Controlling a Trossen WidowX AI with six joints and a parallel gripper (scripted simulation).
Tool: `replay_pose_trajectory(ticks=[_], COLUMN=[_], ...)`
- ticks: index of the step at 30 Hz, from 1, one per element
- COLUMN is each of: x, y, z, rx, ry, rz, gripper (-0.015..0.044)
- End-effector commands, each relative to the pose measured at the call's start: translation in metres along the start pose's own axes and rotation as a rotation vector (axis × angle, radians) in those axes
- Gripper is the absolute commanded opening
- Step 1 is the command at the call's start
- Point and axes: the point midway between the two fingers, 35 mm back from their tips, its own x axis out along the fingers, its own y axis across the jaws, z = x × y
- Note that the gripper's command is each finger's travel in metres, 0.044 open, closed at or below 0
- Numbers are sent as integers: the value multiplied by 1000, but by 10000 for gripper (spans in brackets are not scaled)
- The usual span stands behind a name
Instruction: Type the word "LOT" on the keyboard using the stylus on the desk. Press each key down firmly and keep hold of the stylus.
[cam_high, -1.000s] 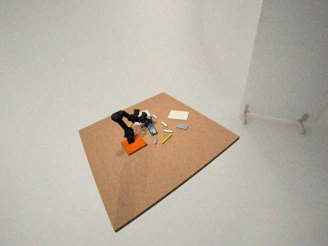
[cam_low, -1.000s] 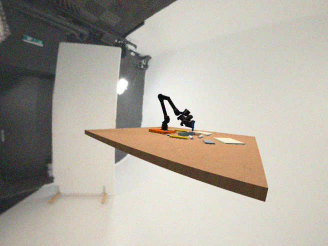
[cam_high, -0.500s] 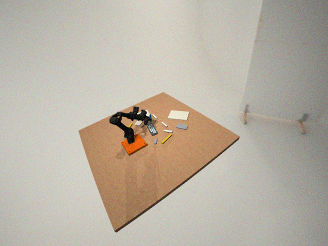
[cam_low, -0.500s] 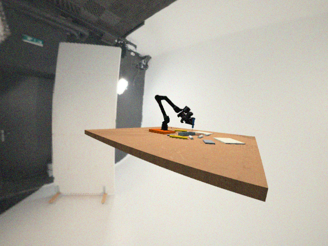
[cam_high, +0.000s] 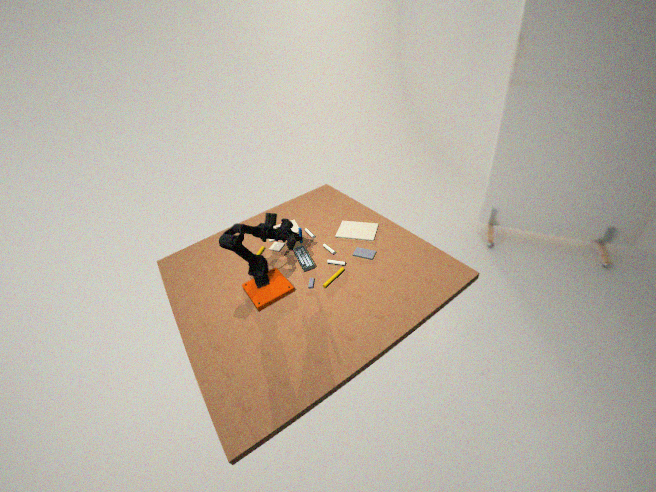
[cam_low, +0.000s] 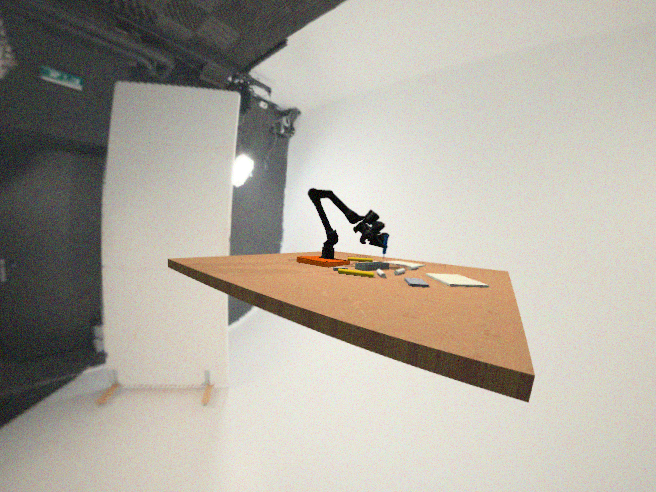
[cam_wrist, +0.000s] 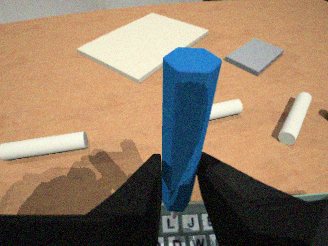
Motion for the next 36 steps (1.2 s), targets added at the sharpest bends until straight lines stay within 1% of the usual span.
replay_pose_trajectory(ticks=[1, 10, 18, 23, 26, 36], x=[-4, -20, -12, -11, -10, -7], y=[4, 15, 14, 14, 15, 16], z=[-2, -8, -25, -25, -26, -29], rx=[1, -3, -3, -3, -3, -3], ry=[-21, -90, -90, -90, -90, -90], rz=[-7, -15, -15, -15, -15, -15], gripper=[0, 0, 0, 0, 79, 81])
